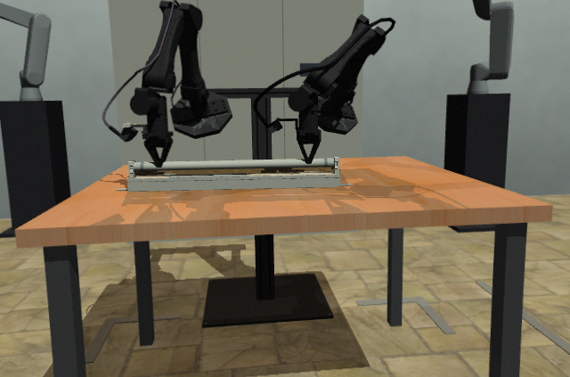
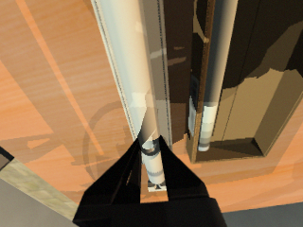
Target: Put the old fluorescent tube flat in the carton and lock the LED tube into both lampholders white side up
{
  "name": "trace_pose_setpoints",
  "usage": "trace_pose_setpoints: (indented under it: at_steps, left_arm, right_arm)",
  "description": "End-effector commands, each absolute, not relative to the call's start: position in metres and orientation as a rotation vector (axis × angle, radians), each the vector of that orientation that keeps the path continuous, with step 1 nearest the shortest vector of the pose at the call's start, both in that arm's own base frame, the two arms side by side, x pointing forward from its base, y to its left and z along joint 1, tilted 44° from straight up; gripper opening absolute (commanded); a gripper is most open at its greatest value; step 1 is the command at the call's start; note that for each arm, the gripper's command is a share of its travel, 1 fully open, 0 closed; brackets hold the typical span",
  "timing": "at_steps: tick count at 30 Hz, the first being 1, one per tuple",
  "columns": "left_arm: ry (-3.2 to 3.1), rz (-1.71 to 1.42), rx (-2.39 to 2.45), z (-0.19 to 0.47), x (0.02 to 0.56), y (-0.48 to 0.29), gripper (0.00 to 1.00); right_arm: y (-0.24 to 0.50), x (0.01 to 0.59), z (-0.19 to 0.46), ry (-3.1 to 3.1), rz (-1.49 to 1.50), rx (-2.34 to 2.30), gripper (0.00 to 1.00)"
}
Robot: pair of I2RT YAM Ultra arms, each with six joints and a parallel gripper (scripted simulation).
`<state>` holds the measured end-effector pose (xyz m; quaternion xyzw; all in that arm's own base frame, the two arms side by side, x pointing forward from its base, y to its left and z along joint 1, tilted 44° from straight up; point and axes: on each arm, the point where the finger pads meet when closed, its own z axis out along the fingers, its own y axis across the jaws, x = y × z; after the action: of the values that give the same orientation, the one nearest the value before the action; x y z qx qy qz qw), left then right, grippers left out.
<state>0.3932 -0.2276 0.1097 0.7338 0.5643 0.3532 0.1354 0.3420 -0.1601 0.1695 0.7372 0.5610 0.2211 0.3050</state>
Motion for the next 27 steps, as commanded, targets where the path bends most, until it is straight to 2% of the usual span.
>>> trace_pose_setpoints:
  at_steps: [1, 3, 5, 9, 10, 26, 27]
  left_arm:
    - [1.619, 1.011, 2.14, 0.109, 0.394, -0.231, 0.11]
    - [1.61, 1.01, 2.14, 0.106, 0.394, -0.233, 0.11]
    - [1.607, 1.009, 2.154, 0.113, 0.388, -0.231, 0.11]
    - [1.612, 1.016, 2.156, 0.111, 0.388, -0.229, 0.11]
    - [1.611, 1.011, 2.158, 0.111, 0.388, -0.229, 0.49]
    - [1.613, 1.01, 2.155, 0.111, 0.388, -0.229, 0.49]
    - [1.613, 1.01, 2.155, 0.111, 0.388, -0.229, 0.49]
  right_arm:
    - [-0.163, 0.341, 0.166, 1.466, 0.574, 1.96, 0.11]
    - [-0.161, 0.341, 0.153, 1.489, 0.564, 1.985, 0.11]
    - [-0.16, 0.344, 0.175, 1.473, 0.581, 1.948, 0.11]
    - [-0.163, 0.342, 0.179, 1.461, 0.581, 1.948, 0.11]
    - [-0.163, 0.342, 0.179, 1.46, 0.58, 1.949, 0.11]
    - [-0.163, 0.342, 0.179, 1.46, 0.58, 1.949, 0.11]
    - [-0.163, 0.342, 0.179, 1.46, 0.58, 1.949, 0.49]
